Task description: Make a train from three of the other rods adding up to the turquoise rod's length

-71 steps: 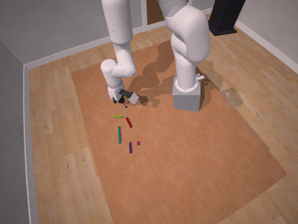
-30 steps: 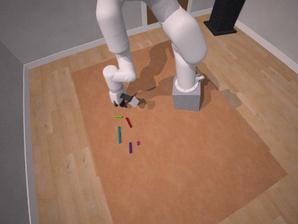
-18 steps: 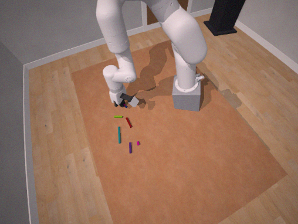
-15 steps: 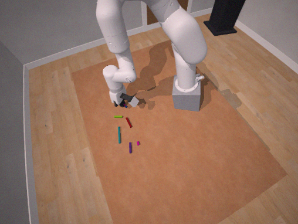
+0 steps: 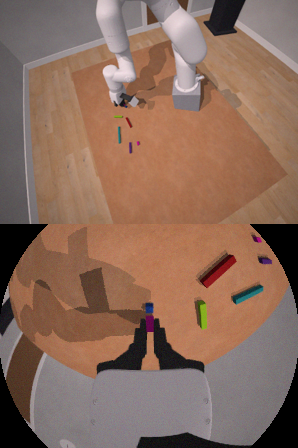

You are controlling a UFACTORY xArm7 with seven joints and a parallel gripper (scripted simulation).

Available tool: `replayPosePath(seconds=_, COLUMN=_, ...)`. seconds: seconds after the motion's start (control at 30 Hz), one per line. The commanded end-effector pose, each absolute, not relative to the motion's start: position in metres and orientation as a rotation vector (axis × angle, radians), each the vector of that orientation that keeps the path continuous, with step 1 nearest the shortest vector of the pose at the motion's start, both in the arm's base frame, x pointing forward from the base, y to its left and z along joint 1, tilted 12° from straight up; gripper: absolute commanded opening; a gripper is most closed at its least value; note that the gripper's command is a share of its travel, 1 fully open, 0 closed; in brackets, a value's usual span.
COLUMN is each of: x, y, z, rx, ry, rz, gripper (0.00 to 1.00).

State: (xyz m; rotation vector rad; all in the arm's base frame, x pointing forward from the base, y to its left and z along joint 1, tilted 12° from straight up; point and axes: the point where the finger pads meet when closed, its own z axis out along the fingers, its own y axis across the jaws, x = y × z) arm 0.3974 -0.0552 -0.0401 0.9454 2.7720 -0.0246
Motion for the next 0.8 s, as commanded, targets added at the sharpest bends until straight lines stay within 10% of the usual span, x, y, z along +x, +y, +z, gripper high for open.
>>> replayPosePath(seconds=0.0, x=0.3984, y=-0.0553, z=-0.0393, rx=0.944, ry=2.770, rz=-0.023, gripper=0.04)
replayPosePath(seconds=0.77, x=0.3992, y=-0.0556, z=-0.0434, rx=0.944, ry=2.770, rz=-0.023, gripper=0.04)
